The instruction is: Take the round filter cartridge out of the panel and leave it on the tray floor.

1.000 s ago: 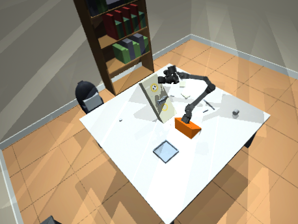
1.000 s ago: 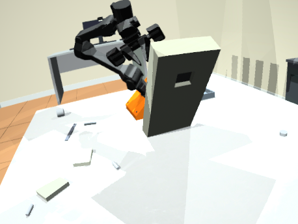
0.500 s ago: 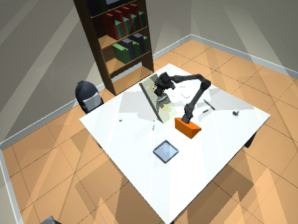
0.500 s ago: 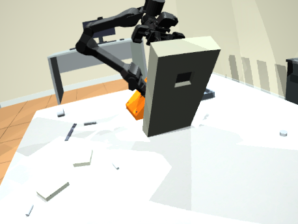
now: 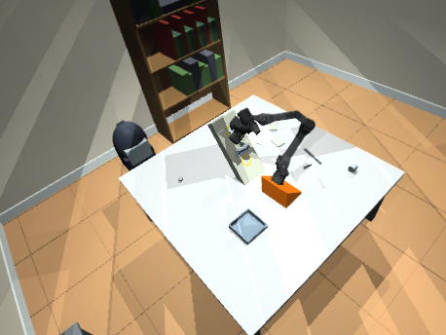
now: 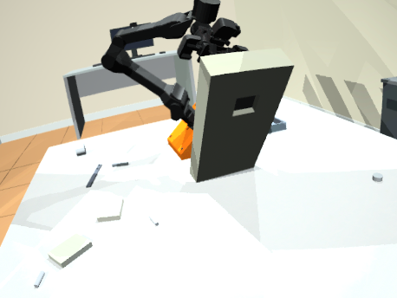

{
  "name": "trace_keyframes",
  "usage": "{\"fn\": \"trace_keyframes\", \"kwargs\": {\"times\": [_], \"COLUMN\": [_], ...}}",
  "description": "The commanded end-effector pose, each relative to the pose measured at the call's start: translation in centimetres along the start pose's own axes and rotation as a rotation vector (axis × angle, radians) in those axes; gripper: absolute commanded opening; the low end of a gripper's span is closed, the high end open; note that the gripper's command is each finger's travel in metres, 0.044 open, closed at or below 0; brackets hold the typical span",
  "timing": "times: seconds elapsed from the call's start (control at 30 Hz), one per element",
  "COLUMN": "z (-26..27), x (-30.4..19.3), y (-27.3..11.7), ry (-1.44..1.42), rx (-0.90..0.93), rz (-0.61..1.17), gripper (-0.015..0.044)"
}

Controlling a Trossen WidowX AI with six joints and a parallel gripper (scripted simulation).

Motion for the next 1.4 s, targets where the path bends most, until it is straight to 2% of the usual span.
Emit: {"fn": "trace_keyframes", "kwargs": {"times": [0.0,0.7,1.37], "z": [0.1,-0.1,0.0], "x": [-0.1,-0.2,-0.2], "y": [0.7,4.1,4.2], "ry": [-0.006,-0.007,-0.007], "rx": [0.005,-0.002,-0.003], "rz": [0.004,-0.002,-0.003], "gripper": [0.0092,0.0092,0.0092]}}
Point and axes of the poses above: the point midway between the two fingers, 35 mm back from their tips, its own y axis out along the fingers, its own z axis across the jaws, x = y × z, the point moved 10 cm from there along -y, back along the fingers, and after that the axes turned 5 degrees about y, right-handed, at the moved point
